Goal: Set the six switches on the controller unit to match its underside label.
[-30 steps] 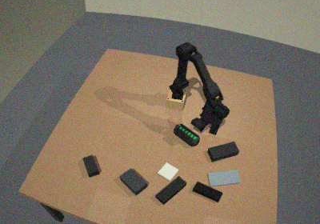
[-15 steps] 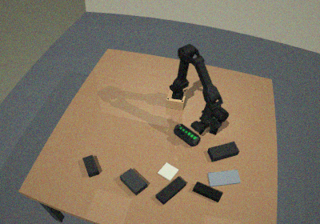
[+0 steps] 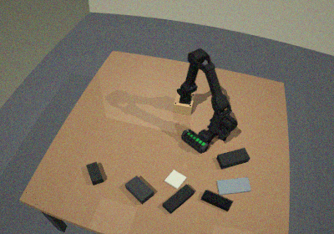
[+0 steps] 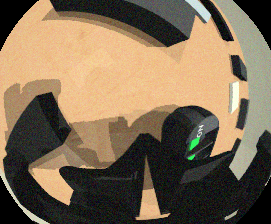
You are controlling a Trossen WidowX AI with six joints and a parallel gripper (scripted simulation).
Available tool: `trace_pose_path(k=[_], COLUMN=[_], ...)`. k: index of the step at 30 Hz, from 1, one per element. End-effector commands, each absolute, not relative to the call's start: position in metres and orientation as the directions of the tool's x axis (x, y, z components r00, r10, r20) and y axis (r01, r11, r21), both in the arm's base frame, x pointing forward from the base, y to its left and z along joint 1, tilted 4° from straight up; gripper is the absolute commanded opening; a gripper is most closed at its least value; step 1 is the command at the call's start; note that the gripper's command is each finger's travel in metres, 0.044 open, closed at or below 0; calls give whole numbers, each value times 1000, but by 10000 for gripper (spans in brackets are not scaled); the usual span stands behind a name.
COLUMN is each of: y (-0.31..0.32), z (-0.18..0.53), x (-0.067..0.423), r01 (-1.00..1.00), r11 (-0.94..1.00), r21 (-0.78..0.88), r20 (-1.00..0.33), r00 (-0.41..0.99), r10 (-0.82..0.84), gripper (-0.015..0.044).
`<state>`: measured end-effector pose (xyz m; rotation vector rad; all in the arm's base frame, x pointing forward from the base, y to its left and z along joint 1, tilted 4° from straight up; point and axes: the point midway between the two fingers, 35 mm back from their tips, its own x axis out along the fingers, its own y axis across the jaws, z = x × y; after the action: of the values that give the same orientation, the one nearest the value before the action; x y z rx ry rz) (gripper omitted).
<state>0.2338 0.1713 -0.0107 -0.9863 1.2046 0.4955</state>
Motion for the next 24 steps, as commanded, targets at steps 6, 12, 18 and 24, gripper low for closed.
trace_pose_path(k=[6,12,18,24], y=[169,168,167,165], z=[-18,-18,-18,-18], x=[233,235,237,239], r01=[-781,-781,-781,-780], r11=[508,508,508,508], r21=[-364,-364,-364,-364], r20=[-931,-931,-931,-931], r00=[318,318,318,318], r10=[-179,-179,-179,-179], gripper=[0,0,0,0])
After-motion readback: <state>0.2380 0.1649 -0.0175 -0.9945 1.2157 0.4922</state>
